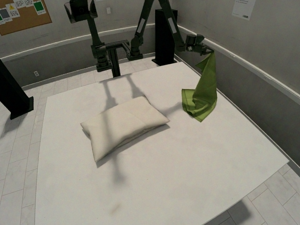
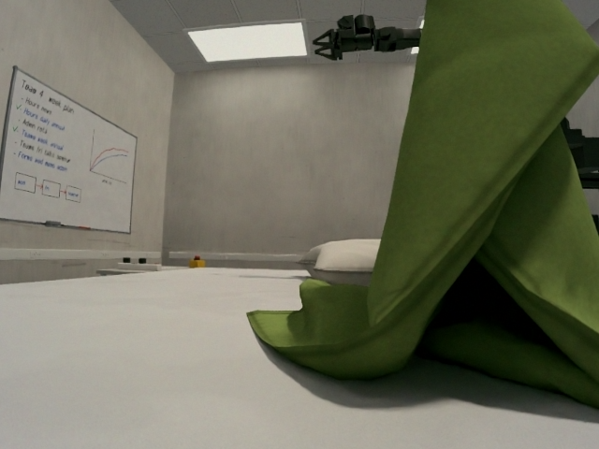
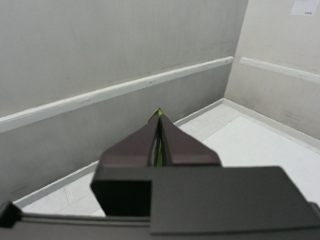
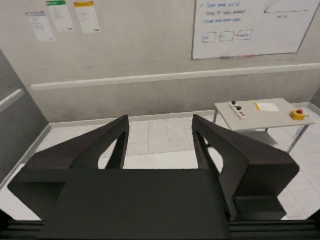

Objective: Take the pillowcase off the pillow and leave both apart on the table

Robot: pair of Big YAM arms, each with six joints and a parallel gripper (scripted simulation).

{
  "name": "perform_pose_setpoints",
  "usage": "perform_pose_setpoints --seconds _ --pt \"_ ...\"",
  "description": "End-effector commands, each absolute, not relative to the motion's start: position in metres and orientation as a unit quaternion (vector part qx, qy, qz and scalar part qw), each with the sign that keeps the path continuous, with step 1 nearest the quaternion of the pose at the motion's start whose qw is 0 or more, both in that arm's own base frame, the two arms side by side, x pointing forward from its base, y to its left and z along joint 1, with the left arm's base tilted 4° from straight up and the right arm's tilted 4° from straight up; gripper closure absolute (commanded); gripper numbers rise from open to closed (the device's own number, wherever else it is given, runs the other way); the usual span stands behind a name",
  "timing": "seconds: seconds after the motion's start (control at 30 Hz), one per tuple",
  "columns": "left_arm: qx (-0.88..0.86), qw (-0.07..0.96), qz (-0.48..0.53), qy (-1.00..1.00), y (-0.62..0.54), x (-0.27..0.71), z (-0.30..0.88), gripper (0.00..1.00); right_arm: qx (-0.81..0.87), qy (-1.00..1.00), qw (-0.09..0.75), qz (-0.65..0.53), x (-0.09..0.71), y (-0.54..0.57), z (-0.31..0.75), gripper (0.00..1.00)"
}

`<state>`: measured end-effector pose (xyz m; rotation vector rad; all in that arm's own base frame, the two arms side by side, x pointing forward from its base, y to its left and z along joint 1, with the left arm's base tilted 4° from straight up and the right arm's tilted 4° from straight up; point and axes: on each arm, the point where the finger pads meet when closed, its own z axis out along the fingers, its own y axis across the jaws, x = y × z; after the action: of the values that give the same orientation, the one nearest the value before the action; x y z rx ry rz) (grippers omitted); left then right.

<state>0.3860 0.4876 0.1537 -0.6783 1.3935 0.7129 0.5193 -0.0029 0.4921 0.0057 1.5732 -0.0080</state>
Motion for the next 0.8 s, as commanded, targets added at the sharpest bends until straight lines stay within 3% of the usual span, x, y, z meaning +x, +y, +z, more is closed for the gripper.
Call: perform_pose_setpoints --seconds 0.0,0.77 --pt "-0.305 0.664 0.320 0.603 0.493 0.377 0.146 0.98 0.000 0.690 0.724 -0.011 0.512 -0.006 0.523 0.40" --pt "-0.303 0.673 0.331 0.588 0.494 0.366 0.114 0.98 0.000 0.690 0.724 -0.011 0.512 -0.006 0.523 0.40"
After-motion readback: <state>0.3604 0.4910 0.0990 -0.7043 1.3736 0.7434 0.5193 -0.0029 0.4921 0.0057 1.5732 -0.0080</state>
